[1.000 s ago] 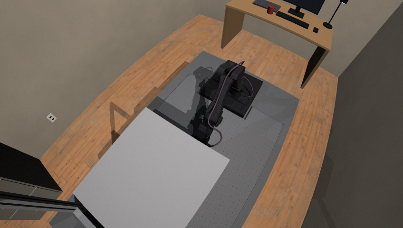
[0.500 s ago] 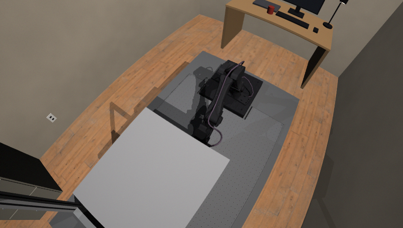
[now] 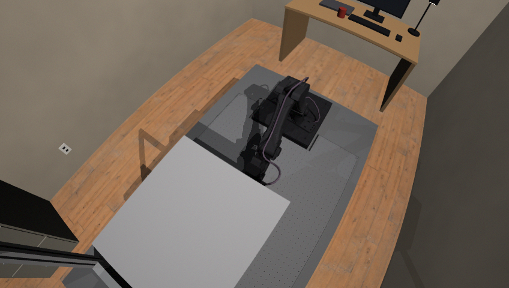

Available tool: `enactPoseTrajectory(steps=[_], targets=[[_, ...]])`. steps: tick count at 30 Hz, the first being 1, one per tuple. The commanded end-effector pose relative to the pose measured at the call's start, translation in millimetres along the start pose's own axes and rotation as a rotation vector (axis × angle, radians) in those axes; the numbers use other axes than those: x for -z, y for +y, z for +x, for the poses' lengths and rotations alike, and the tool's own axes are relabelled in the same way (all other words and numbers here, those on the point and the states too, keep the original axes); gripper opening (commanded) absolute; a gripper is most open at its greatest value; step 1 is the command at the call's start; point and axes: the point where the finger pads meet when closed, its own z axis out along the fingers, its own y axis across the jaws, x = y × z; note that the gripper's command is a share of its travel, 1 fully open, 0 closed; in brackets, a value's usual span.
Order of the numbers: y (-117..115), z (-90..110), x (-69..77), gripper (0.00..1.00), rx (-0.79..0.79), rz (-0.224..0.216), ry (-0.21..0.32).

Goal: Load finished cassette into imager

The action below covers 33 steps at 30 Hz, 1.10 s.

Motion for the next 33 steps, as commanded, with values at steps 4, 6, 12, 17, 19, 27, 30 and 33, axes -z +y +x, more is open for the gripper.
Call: enactPoseTrajectory(steps=[4,6,12,17,19,27,30,33], targets=[[-2.0,-11.8,9.1,0.00,-0.001,-0.004,-0.041],[-2.0,-11.8,9.1,0.00,-0.001,-0.004,-0.041],[-2.0,-11.8,9.1,0.00,-0.001,-0.004,-0.041],[-2.0,-11.7,9.0,0.35,-0.001,-0.003,-0.041],[-2.0,-11.7,9.0,0.35,-0.001,-0.003,-0.041],[-2.0,-11.7,9.0,0.35,-0.001,-0.003,-0.041],[-2.0,-11.7,9.0,0.35,-0.001,-0.003,-0.041],[-2.0,-11.7,9.0,0.35,-0.001,-0.003,-0.041]])
